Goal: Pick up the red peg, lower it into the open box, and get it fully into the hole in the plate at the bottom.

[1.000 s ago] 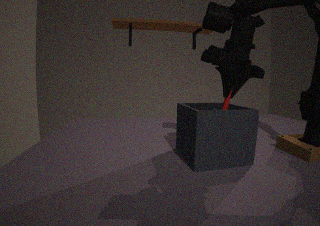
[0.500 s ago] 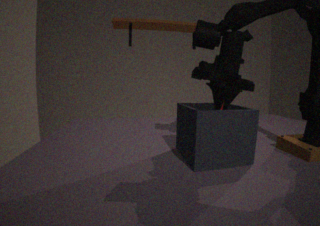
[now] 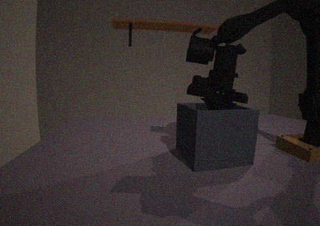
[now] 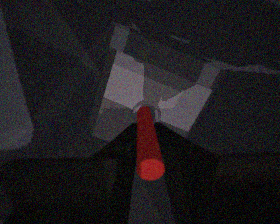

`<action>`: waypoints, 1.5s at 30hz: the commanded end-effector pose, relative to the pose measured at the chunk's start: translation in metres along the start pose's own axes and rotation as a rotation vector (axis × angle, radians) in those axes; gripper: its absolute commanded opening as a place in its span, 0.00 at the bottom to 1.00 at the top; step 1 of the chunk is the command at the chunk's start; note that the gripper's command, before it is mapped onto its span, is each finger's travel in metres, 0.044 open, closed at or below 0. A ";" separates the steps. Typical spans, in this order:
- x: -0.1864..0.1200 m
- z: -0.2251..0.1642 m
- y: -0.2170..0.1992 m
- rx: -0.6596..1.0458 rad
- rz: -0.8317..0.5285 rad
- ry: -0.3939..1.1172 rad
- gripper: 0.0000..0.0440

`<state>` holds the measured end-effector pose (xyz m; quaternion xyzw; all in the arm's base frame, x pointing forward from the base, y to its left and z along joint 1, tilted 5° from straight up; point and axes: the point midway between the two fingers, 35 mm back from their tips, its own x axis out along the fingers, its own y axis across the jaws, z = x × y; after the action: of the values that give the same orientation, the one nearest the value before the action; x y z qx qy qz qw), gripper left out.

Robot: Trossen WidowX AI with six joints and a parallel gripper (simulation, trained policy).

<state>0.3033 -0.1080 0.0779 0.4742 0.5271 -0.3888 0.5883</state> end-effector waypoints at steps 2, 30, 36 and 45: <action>0.012 0.001 -0.001 -0.023 -0.023 0.005 0.13; -0.051 0.015 0.032 0.009 0.194 0.151 0.45; -0.067 0.019 0.040 -0.002 0.260 0.174 0.50; -0.093 0.032 0.052 -0.038 0.355 0.178 0.58</action>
<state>0.3444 -0.1264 0.1681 0.5791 0.4981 -0.2402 0.5990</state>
